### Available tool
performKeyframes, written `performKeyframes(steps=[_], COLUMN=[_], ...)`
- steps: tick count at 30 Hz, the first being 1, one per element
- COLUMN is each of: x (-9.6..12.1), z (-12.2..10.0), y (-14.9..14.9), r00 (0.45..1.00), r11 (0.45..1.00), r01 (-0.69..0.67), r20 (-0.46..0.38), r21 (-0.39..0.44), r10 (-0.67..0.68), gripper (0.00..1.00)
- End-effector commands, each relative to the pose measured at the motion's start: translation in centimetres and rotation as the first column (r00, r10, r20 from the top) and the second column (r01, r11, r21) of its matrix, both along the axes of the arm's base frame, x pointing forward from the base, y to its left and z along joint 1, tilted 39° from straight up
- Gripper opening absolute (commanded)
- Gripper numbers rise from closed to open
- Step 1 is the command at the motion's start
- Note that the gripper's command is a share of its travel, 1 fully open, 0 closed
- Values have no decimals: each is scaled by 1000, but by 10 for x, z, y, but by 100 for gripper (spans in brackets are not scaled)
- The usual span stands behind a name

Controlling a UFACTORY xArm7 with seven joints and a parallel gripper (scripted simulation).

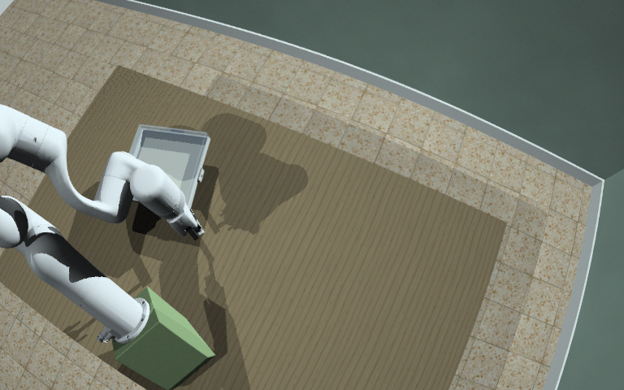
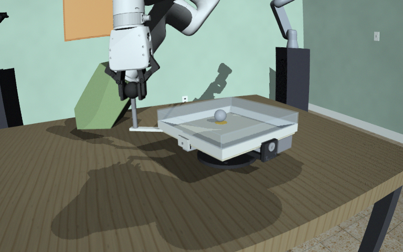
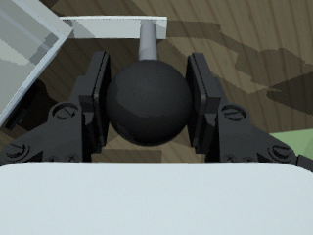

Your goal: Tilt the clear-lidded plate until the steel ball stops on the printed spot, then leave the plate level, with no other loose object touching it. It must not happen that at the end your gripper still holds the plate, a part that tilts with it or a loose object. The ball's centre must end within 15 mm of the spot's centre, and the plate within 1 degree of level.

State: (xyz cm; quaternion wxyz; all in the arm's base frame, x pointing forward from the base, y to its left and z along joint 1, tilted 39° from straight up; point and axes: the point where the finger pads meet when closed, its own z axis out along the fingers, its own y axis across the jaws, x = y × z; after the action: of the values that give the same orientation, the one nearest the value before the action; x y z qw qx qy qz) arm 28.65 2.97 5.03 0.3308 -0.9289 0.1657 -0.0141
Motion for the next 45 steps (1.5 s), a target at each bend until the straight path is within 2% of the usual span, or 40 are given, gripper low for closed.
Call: performKeyframes(steps=[1, 45], x=[1, 3], z=[-1, -2], y=[-1, -1], r00=[1000, 1000], r11=[1000, 1000], r01=[4, 4], r20=[4, 4], r21=[-1, -1], r10=[-4, -4], gripper=[0, 0])
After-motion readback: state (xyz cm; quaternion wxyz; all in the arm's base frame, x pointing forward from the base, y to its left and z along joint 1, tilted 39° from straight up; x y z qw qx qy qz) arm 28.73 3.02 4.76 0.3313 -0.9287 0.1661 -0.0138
